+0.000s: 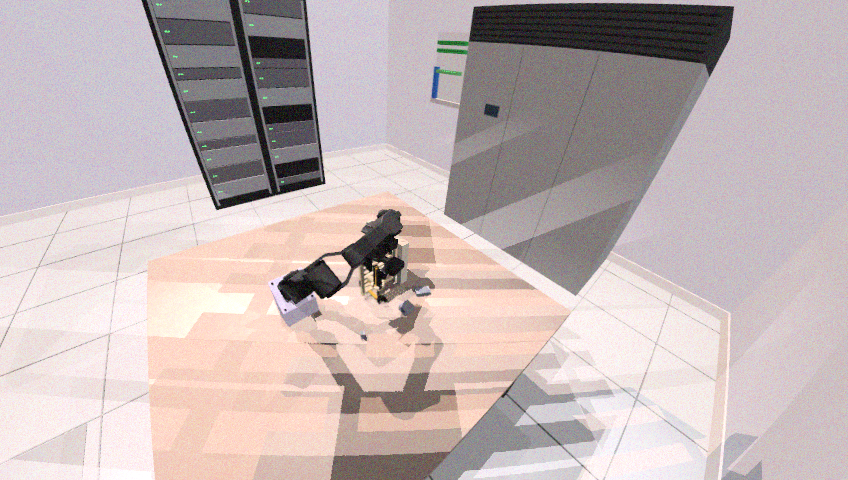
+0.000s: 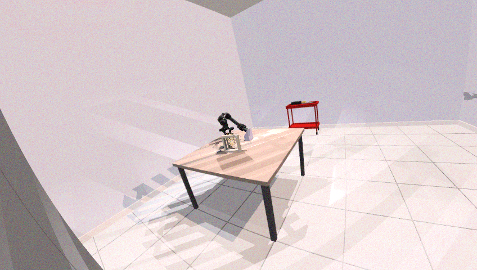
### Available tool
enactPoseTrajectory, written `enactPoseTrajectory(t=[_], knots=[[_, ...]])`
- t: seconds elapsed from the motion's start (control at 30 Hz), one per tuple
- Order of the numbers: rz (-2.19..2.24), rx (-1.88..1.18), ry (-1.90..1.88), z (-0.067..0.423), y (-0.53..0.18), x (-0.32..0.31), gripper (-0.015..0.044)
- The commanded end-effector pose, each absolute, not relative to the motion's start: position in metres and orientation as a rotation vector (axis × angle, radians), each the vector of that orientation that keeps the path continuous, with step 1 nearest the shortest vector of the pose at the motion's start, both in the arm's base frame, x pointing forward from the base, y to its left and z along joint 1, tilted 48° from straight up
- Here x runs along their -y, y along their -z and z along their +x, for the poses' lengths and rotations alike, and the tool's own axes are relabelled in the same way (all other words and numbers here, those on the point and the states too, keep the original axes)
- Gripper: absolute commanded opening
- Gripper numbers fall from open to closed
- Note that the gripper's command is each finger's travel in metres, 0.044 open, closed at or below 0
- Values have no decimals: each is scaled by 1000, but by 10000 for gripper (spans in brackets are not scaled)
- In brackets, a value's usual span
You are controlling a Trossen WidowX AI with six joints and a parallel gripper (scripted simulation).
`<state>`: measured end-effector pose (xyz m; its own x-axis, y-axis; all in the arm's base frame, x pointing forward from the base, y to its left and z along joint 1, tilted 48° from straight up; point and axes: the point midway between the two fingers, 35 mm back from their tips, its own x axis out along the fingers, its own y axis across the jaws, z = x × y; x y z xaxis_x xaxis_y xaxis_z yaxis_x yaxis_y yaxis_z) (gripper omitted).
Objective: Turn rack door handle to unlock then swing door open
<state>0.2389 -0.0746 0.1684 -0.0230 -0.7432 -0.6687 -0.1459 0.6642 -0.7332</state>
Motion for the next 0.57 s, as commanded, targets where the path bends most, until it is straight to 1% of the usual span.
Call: enactPoseTrajectory(t=[0.0,0.53], knots=[[-751,-1528,549,240,-175,68,287],[-751,-1479,516,239,-193,48,287]])
